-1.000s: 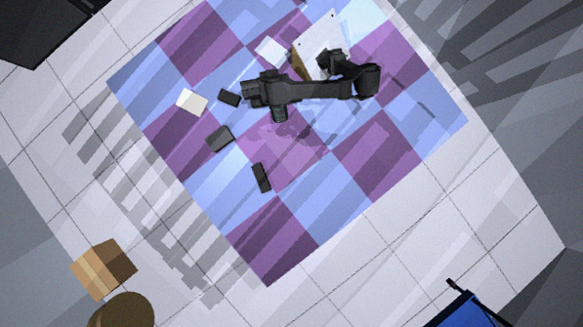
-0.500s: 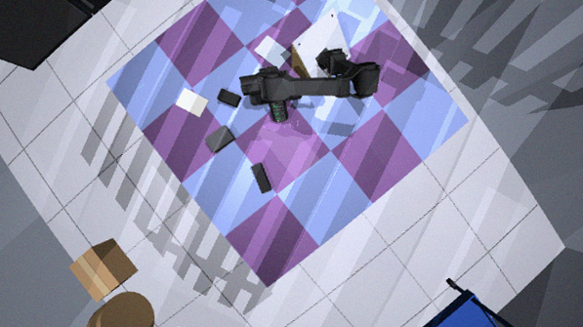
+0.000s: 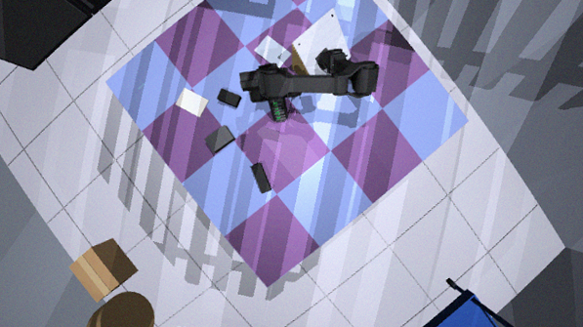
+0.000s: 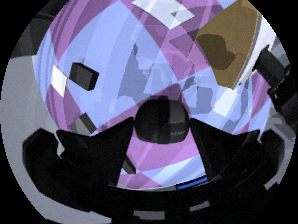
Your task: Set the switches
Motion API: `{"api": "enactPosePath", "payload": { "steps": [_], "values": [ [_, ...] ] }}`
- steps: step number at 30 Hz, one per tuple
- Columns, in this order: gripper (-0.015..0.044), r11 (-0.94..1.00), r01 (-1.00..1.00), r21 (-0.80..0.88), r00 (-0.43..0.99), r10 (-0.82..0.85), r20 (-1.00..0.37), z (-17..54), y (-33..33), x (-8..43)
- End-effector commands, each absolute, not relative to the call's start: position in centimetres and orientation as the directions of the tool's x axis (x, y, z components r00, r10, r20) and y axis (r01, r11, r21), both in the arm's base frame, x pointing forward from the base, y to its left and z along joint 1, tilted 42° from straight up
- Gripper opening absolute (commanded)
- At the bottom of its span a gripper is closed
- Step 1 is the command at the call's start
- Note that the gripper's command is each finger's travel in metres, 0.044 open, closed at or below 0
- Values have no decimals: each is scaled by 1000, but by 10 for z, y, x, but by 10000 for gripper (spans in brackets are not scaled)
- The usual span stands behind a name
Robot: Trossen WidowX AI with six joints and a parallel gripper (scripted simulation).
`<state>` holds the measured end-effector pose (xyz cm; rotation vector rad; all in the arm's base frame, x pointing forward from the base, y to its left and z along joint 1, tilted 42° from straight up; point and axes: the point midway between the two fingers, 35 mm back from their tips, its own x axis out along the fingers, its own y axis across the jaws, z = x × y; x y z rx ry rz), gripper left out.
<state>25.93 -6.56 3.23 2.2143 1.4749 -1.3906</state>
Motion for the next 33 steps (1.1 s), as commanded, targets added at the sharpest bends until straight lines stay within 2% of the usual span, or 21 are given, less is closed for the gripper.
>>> {"api": "enactPosePath", "payload": {
  "steps": [1,33],
  "values": [
    [338,-498,789,-360,77,661,-747,27,-63,255],
    [338,-499,789,-360,77,660,-747,6,-70,241]
  ]
}}
